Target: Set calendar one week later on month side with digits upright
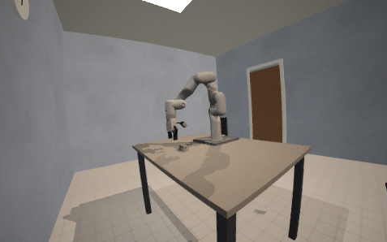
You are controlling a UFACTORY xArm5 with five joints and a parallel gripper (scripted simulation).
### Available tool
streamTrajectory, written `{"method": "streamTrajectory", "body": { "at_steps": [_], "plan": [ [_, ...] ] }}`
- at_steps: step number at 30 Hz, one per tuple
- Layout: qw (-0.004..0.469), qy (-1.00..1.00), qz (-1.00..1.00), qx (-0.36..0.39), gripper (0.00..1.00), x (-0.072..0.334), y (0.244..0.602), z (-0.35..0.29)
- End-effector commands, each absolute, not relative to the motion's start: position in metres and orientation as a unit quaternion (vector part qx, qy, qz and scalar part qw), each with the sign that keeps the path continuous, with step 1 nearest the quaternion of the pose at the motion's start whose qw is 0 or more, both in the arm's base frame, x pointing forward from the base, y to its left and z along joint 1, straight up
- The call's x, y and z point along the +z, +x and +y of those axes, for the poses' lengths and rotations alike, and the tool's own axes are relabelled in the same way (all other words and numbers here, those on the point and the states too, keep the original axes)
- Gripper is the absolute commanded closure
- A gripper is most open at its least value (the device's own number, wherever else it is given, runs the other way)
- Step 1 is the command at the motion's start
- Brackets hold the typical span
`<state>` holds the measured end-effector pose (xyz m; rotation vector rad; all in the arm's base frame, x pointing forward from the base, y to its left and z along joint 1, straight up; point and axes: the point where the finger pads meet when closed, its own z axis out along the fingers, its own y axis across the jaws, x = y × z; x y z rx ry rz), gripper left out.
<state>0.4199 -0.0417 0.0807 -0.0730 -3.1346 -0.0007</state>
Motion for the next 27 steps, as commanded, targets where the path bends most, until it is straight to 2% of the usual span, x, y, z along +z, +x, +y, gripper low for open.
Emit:
{"method": "streamTrajectory", "body": {
  "at_steps": [1, 27],
  "plan": [
    [0.0, -0.102, -0.995, 0.0, 0.0, 0.084, 0.416, -0.038],
    [0.0, -0.472, -0.882, 0.0, 0.0, 0.094, 0.385, -0.022]
  ]
}}
